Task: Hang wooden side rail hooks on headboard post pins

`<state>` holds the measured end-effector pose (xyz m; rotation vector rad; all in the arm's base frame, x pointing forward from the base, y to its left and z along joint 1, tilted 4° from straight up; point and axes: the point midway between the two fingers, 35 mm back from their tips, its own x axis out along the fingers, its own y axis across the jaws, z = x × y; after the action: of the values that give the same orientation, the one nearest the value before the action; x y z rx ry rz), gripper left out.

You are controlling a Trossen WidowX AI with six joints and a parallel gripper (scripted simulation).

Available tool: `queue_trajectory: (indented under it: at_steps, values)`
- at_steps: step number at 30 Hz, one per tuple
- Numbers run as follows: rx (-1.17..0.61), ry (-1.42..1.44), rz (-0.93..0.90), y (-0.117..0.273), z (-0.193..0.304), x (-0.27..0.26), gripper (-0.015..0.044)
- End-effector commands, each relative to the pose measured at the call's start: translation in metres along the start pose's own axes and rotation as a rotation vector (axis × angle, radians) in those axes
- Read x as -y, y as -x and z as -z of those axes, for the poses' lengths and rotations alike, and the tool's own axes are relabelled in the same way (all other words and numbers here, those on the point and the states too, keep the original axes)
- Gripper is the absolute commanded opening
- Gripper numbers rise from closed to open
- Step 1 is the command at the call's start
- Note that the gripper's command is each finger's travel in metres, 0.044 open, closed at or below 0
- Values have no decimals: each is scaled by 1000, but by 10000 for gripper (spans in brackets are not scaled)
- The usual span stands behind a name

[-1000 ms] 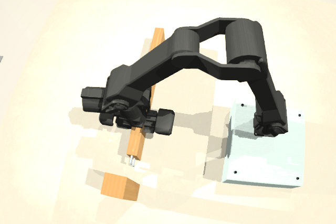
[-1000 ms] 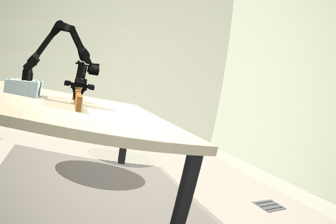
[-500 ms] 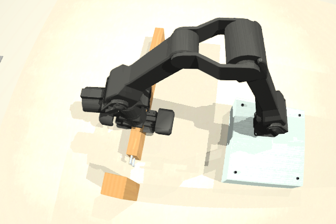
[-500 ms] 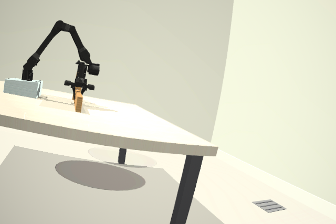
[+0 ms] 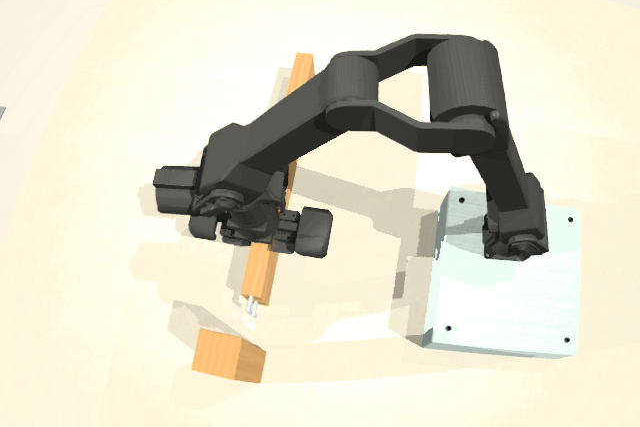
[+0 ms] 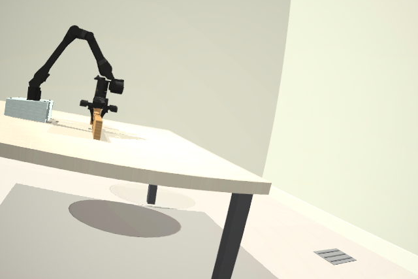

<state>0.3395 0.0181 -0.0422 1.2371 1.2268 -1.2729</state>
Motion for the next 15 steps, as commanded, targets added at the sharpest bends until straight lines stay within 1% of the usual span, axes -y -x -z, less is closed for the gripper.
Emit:
queue_trajectory:
  at_steps: [1,15]
  values:
    - [1,-9,-3,3,0,-1,0]
    - [1,-9,-3,5,0,-1,0]
